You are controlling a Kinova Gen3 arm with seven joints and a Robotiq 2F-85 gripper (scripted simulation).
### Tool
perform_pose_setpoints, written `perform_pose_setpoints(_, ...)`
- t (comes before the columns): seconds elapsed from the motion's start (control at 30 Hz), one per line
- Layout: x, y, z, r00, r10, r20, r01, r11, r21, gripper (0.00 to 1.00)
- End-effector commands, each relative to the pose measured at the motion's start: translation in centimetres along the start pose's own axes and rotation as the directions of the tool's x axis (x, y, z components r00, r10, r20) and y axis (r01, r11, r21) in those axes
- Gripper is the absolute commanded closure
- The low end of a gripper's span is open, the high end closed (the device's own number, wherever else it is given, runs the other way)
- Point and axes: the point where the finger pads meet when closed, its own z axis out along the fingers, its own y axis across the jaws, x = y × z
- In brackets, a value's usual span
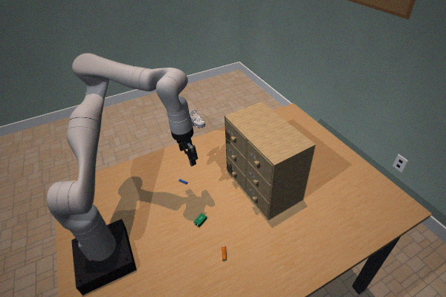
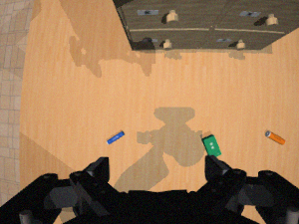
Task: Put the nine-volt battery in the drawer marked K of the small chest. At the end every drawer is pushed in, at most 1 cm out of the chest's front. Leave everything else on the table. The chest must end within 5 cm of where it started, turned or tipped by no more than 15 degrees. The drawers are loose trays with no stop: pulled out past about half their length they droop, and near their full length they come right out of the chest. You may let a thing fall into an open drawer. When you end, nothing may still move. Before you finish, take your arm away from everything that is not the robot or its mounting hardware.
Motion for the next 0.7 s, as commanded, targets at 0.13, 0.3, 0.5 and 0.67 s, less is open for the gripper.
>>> perform_pose_setpoints(0.13,0.1,-0.1,0.4,1.0,0.0,-0.026,0.0,1.0,0.0,0.0)
perform_pose_setpoints(0.3,0.5,-0.1,1.0,0.998,0.0,-0.069,0.0,1.0,0.0,0.0)
perform_pose_setpoints(0.5,1.2,-0.1,1.8,0.991,0.0,-0.132,0.0,1.0,0.0,0.0)
perform_pose_setpoints(0.67,1.5,-0.1,2.3,0.986,0.0,-0.167,0.0,1.0,0.0,0.0)
